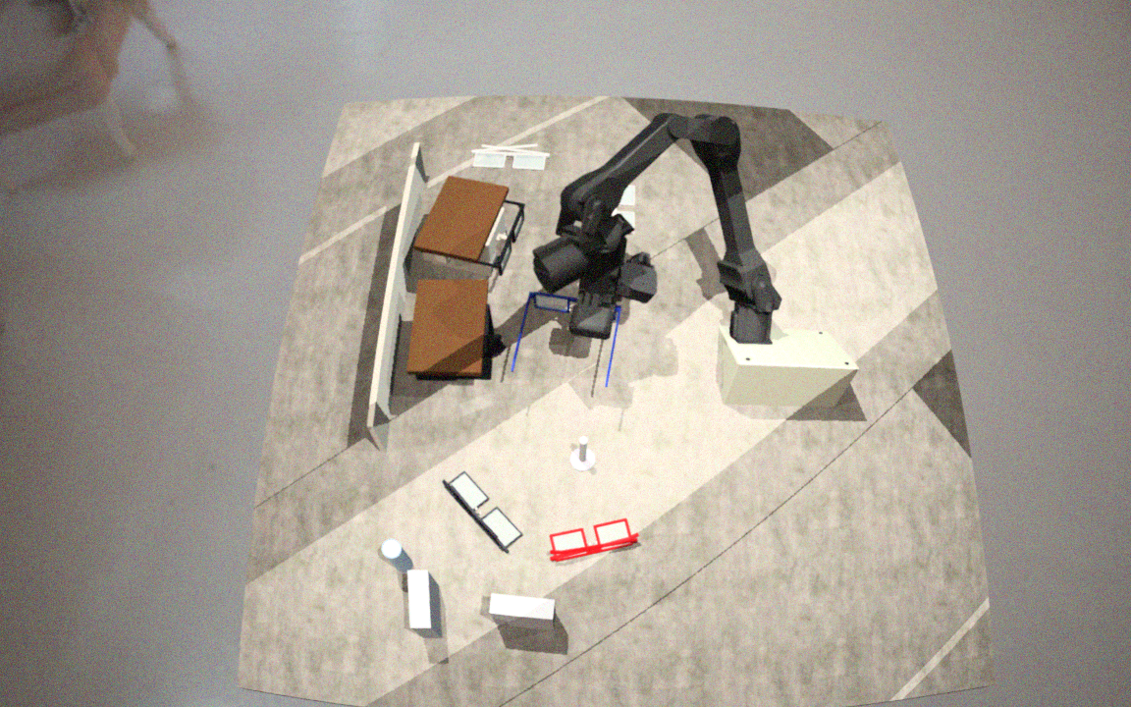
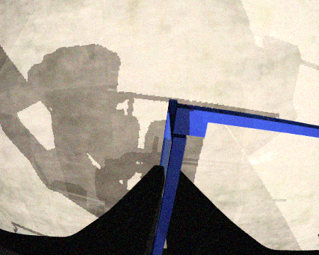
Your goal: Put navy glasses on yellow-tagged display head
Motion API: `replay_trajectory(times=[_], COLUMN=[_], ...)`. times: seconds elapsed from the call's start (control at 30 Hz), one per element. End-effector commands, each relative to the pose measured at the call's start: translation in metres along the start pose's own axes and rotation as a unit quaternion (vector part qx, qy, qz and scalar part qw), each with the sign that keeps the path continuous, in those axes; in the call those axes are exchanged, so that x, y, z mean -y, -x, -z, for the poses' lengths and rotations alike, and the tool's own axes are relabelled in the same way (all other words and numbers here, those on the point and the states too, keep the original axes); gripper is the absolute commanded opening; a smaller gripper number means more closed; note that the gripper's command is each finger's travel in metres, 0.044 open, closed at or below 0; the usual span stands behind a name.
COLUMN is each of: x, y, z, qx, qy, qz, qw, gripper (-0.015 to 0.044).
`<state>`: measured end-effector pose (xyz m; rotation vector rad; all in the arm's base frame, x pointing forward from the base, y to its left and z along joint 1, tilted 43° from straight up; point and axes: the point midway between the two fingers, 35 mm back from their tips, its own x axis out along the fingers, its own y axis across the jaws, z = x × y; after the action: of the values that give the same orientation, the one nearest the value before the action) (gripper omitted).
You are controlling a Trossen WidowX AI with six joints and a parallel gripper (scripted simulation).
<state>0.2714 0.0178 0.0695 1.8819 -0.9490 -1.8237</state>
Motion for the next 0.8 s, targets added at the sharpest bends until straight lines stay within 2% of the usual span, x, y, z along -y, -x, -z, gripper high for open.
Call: replay_trajectory(times=[0.0, 0.77], x=[-0.001, 0.0], y=[-0.004, -0.023], z=[0.001, 0.002], qx=[-0.001, -0.001], qy=[0.003, 0.002], qz=[-0.002, -0.002], qw=[1.0, 1.0], gripper=[0.0, 0.0])
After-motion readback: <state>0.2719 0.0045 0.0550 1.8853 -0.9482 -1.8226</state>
